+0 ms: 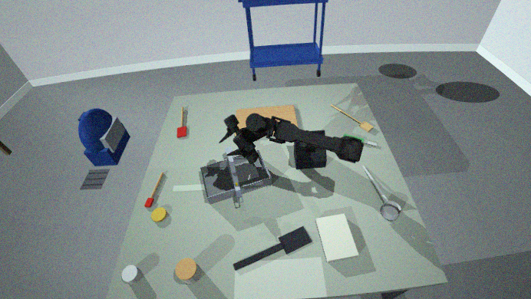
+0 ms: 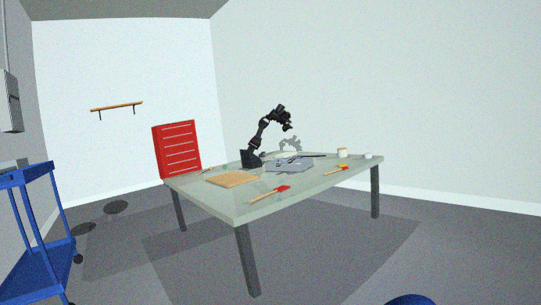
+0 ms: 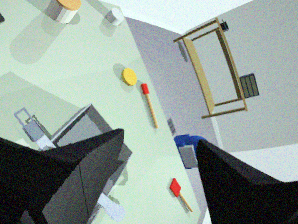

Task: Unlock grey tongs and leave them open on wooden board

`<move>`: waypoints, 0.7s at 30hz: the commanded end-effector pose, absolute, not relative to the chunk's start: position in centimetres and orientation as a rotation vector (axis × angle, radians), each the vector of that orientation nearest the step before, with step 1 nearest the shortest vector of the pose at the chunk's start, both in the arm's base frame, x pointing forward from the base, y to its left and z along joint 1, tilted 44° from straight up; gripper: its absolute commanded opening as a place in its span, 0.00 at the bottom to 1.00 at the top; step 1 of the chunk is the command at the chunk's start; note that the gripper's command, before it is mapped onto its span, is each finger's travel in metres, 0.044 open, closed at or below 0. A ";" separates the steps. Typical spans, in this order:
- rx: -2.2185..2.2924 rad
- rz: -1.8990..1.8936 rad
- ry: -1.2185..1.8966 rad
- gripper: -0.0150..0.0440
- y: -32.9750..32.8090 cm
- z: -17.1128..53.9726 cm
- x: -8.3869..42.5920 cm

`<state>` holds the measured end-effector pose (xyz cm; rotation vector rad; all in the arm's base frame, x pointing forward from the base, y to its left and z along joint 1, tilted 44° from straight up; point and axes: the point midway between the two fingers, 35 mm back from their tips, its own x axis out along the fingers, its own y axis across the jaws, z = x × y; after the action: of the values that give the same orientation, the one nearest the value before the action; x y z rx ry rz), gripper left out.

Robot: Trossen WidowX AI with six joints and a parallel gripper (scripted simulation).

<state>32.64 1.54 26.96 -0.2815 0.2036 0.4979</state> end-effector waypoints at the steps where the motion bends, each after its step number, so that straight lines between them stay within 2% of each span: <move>1: -0.565 0.774 0.188 0.69 5.7 20.7 33.6; 13: -0.962 1.209 -0.039 0.69 12.1 11.7 31.6; 21: -0.981 1.233 -0.059 0.69 12.5 11.2 31.4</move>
<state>31.59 12.08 11.51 -0.9564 -0.0242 1.2081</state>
